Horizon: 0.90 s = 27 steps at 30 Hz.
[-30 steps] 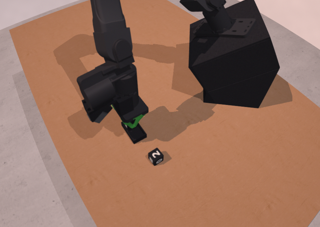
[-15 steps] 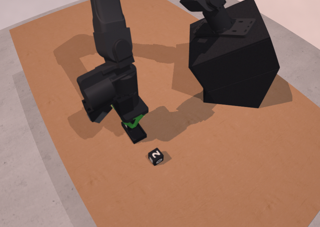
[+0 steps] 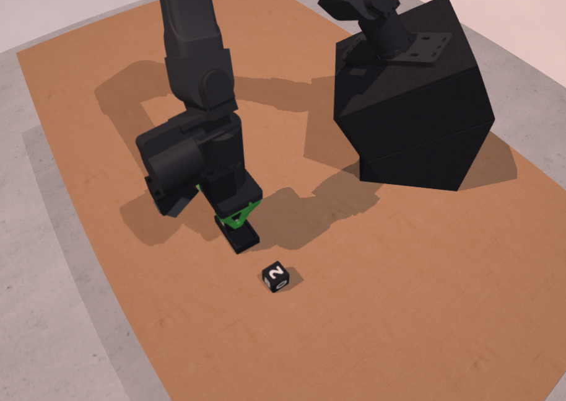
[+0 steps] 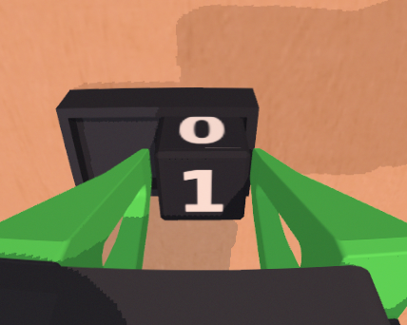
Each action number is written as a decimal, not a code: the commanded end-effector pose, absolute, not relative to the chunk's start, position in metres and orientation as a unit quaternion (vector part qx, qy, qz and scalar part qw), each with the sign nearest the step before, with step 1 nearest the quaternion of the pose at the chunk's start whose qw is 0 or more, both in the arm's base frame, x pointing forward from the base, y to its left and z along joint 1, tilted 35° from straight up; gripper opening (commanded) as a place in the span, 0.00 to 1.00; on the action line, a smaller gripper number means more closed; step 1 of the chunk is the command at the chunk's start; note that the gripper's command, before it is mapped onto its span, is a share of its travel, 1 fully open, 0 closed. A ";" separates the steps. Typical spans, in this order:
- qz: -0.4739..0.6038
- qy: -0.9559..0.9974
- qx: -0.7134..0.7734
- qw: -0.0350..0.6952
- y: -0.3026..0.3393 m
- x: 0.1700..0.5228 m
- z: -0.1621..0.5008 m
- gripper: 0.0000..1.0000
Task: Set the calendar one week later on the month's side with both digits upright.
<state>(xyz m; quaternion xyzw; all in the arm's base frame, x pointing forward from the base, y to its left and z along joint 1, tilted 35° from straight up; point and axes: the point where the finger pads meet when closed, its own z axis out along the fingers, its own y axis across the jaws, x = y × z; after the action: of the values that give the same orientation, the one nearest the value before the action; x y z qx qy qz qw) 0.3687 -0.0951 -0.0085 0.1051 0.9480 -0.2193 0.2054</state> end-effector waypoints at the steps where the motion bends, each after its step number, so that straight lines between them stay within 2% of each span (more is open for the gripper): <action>1: -0.217 0.947 0.102 0.214 -0.094 0.375 -0.007 0.41; 2: -0.217 0.947 0.102 0.214 -0.094 0.375 -0.007 0.45; 20: -0.219 0.947 0.102 0.212 -0.087 0.365 0.006 0.45; 27: -0.217 0.944 0.106 0.226 -0.071 0.363 0.041 0.45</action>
<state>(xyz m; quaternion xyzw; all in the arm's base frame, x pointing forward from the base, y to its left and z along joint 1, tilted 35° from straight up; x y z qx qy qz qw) 0.3643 -0.0826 0.0189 0.1039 0.9458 -0.2171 0.2180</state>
